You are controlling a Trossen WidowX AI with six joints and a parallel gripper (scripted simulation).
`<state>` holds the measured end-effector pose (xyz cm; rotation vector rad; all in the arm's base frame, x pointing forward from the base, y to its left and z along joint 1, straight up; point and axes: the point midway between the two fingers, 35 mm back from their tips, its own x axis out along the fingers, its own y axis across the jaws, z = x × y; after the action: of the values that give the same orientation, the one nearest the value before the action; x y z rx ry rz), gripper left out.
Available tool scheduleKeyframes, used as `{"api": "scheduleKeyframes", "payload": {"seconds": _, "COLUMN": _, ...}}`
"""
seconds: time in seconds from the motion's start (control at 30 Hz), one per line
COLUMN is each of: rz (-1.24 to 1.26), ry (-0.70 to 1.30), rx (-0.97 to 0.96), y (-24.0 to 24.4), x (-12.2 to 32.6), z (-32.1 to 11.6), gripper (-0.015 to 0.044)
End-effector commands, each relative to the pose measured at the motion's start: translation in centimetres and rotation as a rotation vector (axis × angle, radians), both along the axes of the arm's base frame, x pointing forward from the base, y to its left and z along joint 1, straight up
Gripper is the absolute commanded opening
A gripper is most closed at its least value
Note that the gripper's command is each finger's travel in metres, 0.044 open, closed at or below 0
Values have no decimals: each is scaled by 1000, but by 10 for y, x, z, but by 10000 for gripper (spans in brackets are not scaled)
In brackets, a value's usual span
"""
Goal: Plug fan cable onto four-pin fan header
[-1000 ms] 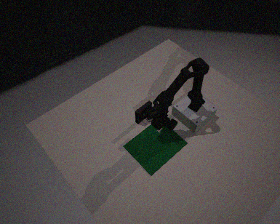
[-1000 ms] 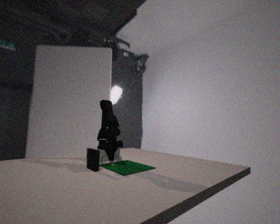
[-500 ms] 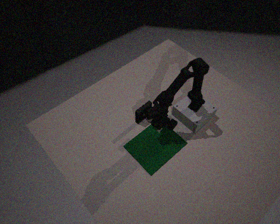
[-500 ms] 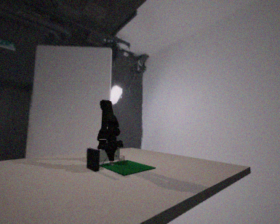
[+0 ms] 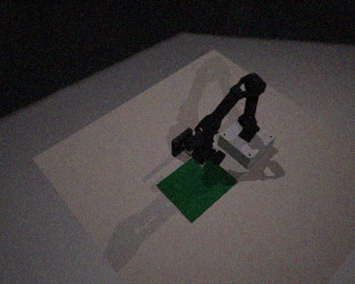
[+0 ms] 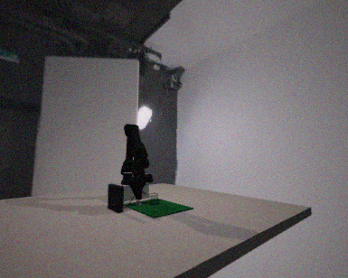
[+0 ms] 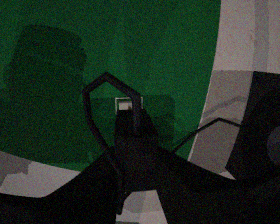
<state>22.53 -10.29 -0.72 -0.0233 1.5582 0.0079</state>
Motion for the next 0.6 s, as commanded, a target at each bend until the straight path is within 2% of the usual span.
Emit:
{"api": "scheduleKeyframes", "payload": {"seconds": 0.0, "rz": 3, "ry": 2, "rx": 3, "y": 2, "x": -2, "z": -1, "gripper": 0}}
{"api": "scheduleKeyframes", "payload": {"seconds": 0.57, "rz": 2, "ry": 1, "rx": 3, "y": 1, "x": -2, "z": -1, "gripper": 0}}
